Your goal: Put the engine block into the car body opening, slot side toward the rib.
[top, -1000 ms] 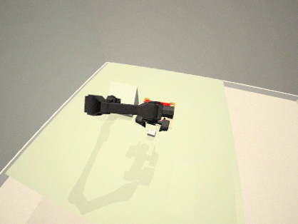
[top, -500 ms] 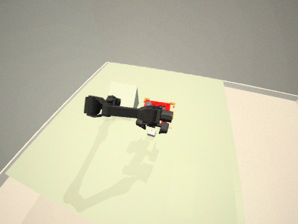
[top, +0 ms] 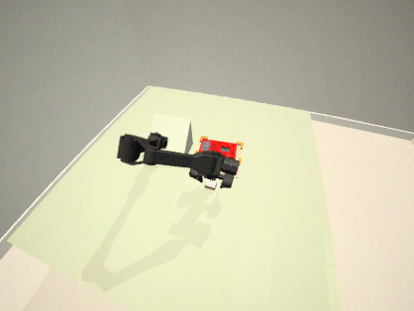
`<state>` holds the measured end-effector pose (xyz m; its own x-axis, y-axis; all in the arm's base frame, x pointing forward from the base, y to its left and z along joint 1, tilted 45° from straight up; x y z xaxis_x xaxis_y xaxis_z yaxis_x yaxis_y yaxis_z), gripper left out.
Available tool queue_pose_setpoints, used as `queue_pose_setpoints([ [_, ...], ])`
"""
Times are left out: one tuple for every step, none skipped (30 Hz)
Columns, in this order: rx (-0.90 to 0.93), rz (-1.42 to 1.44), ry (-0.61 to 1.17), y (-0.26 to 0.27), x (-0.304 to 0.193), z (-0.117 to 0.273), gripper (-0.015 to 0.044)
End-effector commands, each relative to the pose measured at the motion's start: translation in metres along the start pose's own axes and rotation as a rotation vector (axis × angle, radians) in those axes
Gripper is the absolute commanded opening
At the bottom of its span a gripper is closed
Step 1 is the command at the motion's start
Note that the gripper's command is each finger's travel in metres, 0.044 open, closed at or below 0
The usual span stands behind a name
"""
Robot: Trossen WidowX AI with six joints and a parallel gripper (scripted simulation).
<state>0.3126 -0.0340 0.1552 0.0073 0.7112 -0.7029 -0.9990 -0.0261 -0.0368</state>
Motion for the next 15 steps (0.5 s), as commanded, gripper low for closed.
queue_pose_setpoints([
  [0.006,0.007,0.006,0.0017,0.0007,-0.0053,0.044],
  [0.006,0.007,0.006,0.0017,0.0007,-0.0053,0.0414],
  [0.006,0.007,0.006,0.0017,0.0007,-0.0053,0.0387],
  [0.006,0.007,0.006,0.0017,0.0007,-0.0053,0.0361],
  [0.006,0.007,0.006,0.0017,0.0007,-0.0053,0.0335],
  [0.006,0.007,0.006,0.0017,0.0007,-0.0053,0.0309],
  [0.006,0.007,0.006,0.0017,0.0007,-0.0053,0.0282],
  [0.006,0.007,0.006,0.0017,0.0007,-0.0053,0.0256],
  [0.006,0.007,0.006,0.0017,0.0007,-0.0053,0.023],
  [0.006,0.007,0.006,0.0017,0.0007,-0.0053,0.0223],
  [0.006,0.007,0.006,0.0017,0.0007,-0.0053,0.0217],
  [0.006,0.007,0.006,0.0017,0.0007,-0.0053,0.021],
  [0.006,0.007,0.006,0.0017,0.0007,-0.0053,0.0203],
  [0.006,0.007,0.006,0.0017,0.0007,-0.0053,0.0197],
  [0.006,0.007,0.006,0.0017,0.0007,-0.0053,0.019],
])
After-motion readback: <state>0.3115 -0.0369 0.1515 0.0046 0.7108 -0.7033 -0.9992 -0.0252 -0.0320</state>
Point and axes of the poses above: the point midway between the two fingers, 35 mm back from their tips, its own z axis back along the fingers, its own y axis across the jaws, x = y × z, the point moved 10 cm from there along z, back along the fingers, and after that the axes turned 1 degree about z, right-handed, at the moved point
